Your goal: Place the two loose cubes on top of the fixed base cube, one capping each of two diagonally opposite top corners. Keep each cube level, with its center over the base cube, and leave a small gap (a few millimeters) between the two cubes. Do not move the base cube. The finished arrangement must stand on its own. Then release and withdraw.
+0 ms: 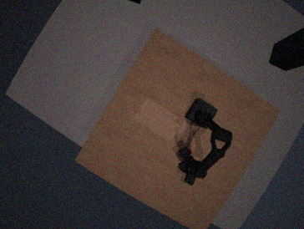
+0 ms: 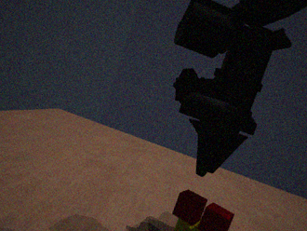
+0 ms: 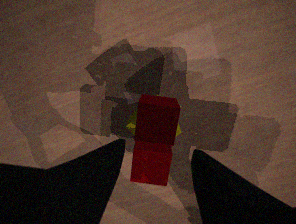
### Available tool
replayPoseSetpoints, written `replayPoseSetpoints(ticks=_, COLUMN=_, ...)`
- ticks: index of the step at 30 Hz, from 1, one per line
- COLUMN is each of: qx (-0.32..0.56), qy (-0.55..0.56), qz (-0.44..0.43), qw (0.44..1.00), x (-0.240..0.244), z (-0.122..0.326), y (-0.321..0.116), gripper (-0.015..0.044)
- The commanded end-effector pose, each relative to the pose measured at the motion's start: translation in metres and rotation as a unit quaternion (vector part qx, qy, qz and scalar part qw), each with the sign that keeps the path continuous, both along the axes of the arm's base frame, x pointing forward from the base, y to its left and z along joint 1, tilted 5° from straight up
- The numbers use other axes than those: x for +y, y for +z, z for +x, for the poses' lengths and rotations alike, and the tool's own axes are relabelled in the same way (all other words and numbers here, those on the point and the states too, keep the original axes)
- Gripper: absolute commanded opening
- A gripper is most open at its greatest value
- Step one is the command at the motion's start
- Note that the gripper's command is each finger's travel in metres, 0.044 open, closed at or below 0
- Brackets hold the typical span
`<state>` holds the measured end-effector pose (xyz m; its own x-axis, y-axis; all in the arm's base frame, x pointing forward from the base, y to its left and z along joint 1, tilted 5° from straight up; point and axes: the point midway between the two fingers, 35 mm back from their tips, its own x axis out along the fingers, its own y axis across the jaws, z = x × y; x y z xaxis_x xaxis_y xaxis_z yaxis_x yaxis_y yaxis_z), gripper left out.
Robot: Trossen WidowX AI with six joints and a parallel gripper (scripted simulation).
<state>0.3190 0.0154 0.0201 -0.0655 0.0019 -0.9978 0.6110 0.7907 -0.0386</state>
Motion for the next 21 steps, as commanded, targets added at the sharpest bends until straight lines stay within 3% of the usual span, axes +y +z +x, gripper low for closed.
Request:
replayPoseSetpoints(ticks=1, qx=-0.005, qy=0.001, qz=0.0, qw=1.0, x=0.0, z=0.003, y=0.008, gripper=0.0205)
replayPoseSetpoints(ticks=12, qx=-0.005, qy=0.001, qz=0.0, qw=1.0, x=0.0, z=0.004, y=0.015, gripper=0.0205)
replayPoseSetpoints(ticks=17, qx=-0.001, qy=0.0, qz=0.0, qw=1.0, x=0.003, z=0.001, y=0.014, gripper=0.0336)
replayPoseSetpoints(ticks=19, qx=-0.001, qy=0.002, qz=0.0, qw=1.0, x=0.024, z=-0.001, y=0.015, gripper=0.0389)
replayPoseSetpoints(ticks=21, qx=-0.001, qy=0.002, qz=0.001, qw=1.0, x=0.055, z=-0.007, y=0.016, gripper=0.04)
